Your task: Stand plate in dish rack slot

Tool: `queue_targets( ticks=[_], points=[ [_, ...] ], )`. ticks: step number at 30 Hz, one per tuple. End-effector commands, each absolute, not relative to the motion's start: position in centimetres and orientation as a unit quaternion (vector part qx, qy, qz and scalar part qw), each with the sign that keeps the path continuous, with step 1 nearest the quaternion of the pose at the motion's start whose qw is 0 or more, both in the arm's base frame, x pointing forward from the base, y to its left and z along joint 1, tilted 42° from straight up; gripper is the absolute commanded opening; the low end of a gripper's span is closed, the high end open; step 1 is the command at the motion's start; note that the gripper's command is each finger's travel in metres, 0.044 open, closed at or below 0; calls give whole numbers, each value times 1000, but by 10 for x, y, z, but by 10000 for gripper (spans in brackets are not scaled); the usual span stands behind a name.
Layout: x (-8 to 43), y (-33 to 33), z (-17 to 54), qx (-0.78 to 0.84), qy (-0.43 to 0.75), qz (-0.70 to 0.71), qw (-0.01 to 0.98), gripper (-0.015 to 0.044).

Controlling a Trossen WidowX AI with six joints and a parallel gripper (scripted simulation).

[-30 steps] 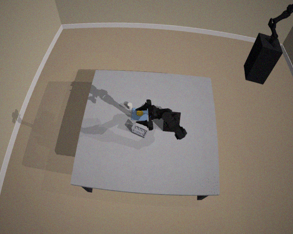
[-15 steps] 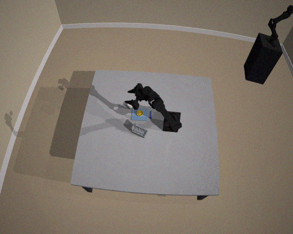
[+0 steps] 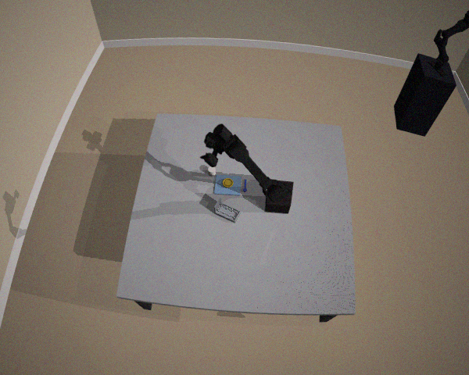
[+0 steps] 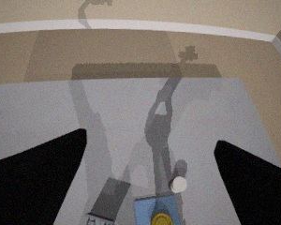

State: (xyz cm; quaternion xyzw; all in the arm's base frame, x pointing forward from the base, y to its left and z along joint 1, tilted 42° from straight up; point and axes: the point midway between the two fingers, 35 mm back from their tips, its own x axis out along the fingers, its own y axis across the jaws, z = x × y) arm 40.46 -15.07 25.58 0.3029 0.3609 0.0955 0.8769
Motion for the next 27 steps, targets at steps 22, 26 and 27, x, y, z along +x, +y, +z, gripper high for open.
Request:
queue_targets(
  ticks=[22,26,27],
  points=[
    [351,-82,18,194,630,266,704,400],
    [331,-68,-8,180,658,306,664,400],
    [328,-66,-11,178,662,312,658,400]
  ],
)
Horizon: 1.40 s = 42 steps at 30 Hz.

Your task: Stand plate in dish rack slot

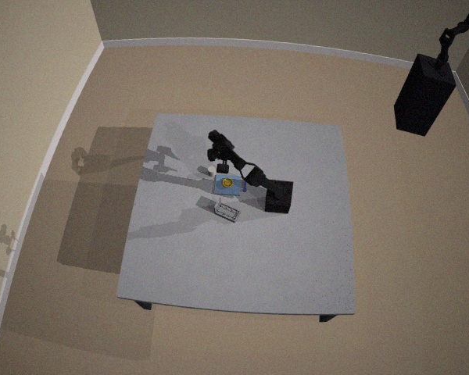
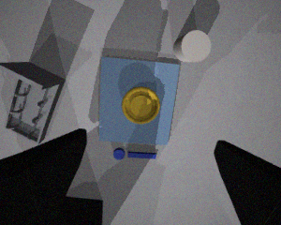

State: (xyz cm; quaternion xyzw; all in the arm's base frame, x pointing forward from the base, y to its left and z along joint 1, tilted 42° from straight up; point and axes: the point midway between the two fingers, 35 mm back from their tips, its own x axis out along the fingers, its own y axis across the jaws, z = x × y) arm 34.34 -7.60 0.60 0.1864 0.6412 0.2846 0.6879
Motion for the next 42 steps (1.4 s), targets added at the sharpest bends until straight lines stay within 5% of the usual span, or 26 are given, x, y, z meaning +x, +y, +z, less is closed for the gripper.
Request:
queue_targets(
  ticks=[1,13,42],
  points=[
    [327,-65,-12,177,663,314,657,400],
    [316,2,-102,179,662,315,656,400],
    [312,31,-130,179,662,316,656,400]
  ],
)
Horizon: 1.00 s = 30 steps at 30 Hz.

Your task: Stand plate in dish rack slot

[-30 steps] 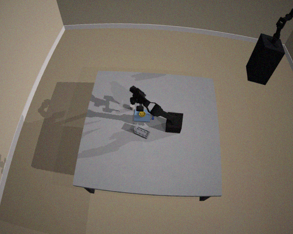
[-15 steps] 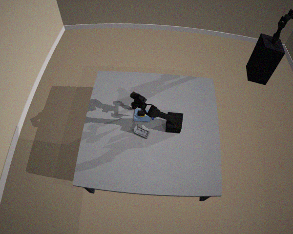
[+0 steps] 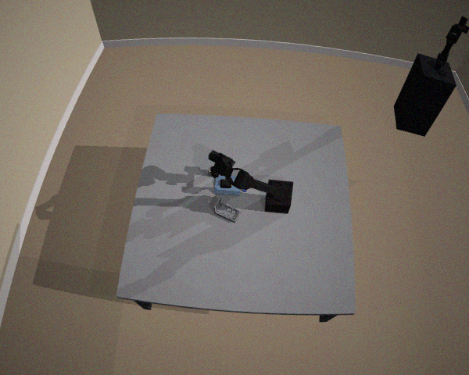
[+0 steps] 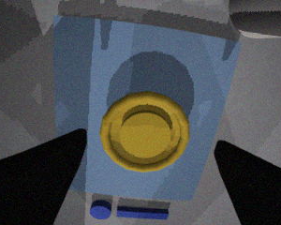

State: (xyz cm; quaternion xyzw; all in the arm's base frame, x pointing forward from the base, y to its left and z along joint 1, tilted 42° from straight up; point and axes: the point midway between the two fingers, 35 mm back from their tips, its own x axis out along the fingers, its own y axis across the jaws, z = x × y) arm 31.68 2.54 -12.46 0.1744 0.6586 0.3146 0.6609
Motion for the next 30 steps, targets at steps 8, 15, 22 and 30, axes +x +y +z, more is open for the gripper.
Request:
queue_targets(
  ticks=[8,15,22,30],
  points=[
    [310,40,-139,180,662,316,656,400],
    [308,46,-145,180,661,316,656,400],
    [308,46,-145,180,661,316,656,357],
    [308,46,-145,180,661,316,656,330]
  ],
)
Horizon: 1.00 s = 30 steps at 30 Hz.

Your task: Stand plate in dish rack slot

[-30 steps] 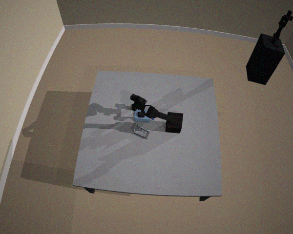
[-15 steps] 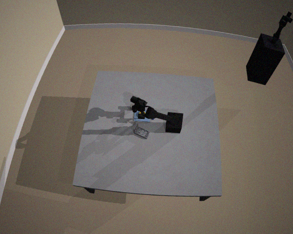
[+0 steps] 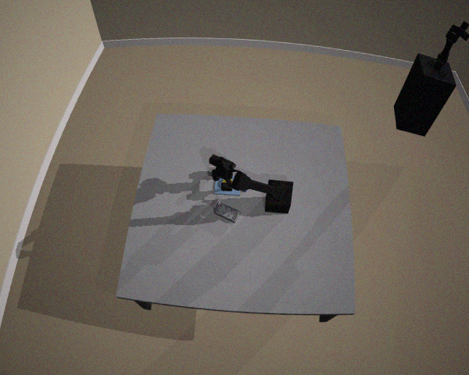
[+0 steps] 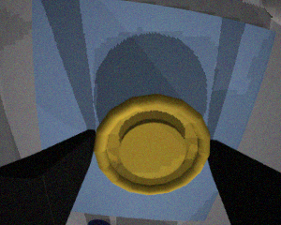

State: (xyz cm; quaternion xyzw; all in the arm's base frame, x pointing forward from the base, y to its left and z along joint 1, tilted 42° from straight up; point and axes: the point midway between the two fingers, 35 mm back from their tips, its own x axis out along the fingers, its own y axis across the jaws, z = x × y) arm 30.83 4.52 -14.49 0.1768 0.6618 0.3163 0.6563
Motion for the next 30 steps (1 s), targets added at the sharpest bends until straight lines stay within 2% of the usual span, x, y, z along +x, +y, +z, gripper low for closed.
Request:
queue_targets(
  ticks=[1,7,18,30],
  points=[
    [308,46,-145,180,661,316,656,323],
    [308,46,-145,180,661,316,656,283],
    [322,12,-109,187,661,308,658,0],
    [331,-42,-51,179,662,310,658,0]
  ],
)
